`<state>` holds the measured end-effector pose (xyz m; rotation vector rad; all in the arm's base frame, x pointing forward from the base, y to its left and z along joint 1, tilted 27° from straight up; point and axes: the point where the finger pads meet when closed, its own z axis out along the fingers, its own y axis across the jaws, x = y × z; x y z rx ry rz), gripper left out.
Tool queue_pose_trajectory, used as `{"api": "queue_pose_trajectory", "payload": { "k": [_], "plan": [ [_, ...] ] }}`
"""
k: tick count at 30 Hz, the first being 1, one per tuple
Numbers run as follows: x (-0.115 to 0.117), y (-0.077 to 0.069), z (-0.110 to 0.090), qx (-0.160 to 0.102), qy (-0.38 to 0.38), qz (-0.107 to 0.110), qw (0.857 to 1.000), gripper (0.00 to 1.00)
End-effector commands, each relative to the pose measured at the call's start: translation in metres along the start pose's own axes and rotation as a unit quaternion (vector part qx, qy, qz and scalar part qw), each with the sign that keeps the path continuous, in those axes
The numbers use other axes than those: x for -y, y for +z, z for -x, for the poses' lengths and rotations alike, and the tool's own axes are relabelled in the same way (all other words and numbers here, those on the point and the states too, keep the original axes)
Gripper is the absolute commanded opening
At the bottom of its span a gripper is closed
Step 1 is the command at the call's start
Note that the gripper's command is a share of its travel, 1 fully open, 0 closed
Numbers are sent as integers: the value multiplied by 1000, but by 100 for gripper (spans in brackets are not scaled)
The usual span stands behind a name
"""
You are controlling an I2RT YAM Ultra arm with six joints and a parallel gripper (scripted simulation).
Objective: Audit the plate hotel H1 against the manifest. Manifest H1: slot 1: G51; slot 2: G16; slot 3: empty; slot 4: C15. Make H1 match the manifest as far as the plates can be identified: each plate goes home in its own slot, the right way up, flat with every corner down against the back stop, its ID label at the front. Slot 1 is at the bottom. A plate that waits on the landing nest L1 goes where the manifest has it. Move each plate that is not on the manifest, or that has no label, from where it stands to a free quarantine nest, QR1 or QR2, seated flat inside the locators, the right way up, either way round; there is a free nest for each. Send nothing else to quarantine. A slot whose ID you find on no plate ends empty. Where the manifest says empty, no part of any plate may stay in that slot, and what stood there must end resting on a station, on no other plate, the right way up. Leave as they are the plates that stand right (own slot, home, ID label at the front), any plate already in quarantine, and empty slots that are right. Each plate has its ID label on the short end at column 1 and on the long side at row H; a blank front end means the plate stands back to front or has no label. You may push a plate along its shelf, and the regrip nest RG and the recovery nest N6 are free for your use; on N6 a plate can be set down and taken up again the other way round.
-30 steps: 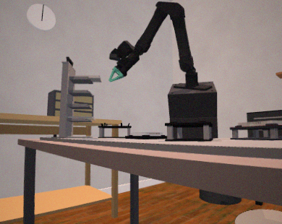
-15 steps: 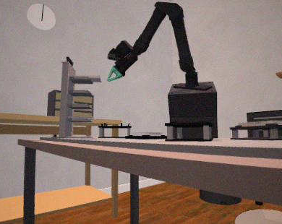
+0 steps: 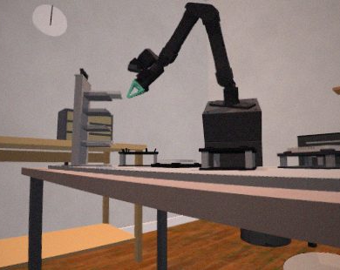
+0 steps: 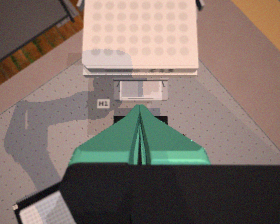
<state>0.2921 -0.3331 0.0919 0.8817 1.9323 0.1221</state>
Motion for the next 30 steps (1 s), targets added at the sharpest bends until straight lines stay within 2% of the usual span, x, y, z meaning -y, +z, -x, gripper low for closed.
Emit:
{"api": "queue_pose_trajectory", "payload": {
  "k": [1,30],
  "plan": [
    [1,-2,12,12,-6,-3,1000,0],
    [1,10,24,12,-6,-3,1000,0]
  ]
}}
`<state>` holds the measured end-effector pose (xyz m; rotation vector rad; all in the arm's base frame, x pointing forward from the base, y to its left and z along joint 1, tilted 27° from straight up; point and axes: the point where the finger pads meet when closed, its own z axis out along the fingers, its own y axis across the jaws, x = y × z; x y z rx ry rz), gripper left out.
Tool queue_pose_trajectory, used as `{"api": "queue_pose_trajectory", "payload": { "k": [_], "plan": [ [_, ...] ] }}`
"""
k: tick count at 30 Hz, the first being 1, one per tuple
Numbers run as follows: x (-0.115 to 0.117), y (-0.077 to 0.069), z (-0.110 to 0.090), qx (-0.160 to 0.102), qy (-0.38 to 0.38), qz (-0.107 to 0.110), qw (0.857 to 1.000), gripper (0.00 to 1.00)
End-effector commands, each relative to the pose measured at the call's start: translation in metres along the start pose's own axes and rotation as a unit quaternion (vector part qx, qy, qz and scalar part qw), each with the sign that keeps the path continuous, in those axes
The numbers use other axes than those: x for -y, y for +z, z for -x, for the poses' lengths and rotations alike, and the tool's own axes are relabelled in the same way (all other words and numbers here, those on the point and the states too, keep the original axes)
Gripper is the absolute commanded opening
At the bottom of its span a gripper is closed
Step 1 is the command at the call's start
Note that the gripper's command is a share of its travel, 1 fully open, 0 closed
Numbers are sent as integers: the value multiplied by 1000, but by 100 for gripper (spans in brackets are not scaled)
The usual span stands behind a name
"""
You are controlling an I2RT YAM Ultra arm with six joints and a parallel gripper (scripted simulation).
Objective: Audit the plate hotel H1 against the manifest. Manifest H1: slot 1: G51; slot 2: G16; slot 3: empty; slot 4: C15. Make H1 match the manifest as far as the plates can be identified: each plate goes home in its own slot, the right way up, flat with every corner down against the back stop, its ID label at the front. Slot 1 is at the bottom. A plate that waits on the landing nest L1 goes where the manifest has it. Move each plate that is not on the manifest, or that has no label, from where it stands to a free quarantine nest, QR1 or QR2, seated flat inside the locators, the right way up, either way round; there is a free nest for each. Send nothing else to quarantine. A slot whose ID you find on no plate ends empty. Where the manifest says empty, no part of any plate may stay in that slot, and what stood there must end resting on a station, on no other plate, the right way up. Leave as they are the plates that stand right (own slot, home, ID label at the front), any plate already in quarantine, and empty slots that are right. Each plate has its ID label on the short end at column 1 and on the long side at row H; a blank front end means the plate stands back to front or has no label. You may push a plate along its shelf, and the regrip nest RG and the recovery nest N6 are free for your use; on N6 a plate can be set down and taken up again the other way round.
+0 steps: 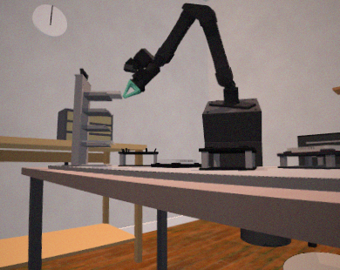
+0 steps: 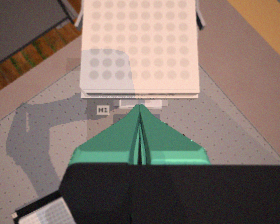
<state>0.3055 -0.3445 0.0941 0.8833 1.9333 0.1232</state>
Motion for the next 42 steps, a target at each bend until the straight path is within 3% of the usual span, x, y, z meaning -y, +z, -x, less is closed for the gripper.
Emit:
{"api": "queue_pose_trajectory", "payload": {
  "k": [1,42],
  "plan": [
    [0,-3,12,13,-6,-3,1000,0],
    [0,14,30,13,-6,-3,1000,0]
  ]
}}
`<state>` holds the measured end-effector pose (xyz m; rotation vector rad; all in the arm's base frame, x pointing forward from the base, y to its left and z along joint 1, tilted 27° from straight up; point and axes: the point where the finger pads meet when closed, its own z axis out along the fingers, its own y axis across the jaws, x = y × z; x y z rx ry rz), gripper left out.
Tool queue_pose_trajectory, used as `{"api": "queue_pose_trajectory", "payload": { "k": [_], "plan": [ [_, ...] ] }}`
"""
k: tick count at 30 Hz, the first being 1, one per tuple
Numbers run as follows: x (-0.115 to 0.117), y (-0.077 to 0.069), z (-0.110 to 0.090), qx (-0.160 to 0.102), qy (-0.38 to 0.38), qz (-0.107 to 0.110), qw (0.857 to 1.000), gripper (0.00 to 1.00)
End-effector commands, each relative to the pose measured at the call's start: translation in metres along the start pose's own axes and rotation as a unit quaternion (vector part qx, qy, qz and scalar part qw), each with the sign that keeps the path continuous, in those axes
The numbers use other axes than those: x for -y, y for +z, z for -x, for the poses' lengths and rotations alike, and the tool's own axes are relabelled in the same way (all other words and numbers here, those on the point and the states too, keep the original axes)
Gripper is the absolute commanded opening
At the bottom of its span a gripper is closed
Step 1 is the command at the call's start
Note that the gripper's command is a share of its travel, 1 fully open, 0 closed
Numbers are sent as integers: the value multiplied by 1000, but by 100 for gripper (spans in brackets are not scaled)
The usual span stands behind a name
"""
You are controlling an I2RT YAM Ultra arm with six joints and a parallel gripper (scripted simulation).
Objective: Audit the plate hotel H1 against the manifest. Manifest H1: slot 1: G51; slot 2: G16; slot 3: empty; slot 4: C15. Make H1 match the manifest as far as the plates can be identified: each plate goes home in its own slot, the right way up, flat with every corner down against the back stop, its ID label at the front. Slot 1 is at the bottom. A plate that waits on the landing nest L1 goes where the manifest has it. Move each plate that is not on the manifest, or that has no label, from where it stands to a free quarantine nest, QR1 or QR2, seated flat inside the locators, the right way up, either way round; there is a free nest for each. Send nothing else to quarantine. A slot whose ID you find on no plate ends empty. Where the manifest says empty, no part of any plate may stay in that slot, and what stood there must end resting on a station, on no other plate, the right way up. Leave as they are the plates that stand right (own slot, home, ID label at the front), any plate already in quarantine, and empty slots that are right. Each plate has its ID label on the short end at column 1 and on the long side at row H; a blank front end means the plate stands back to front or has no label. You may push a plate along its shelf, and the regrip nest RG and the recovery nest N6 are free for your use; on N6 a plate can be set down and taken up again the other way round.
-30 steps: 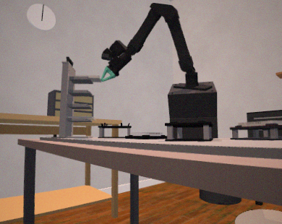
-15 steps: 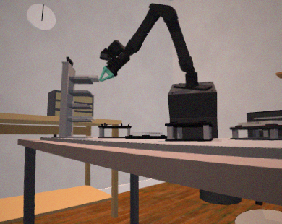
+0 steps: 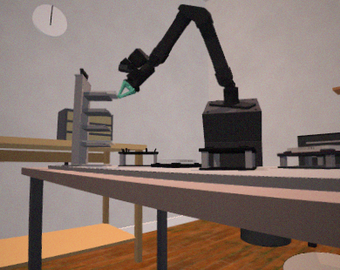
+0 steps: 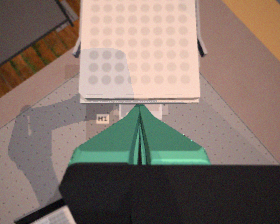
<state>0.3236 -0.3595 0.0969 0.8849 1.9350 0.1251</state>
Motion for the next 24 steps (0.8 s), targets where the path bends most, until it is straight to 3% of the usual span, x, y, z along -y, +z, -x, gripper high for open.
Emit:
{"api": "queue_pose_trajectory", "payload": {
  "k": [1,24],
  "plan": [
    [0,-2,14,14,-7,-3,1000,0],
    [0,5,23,15,-7,-3,1000,0]
  ]
}}
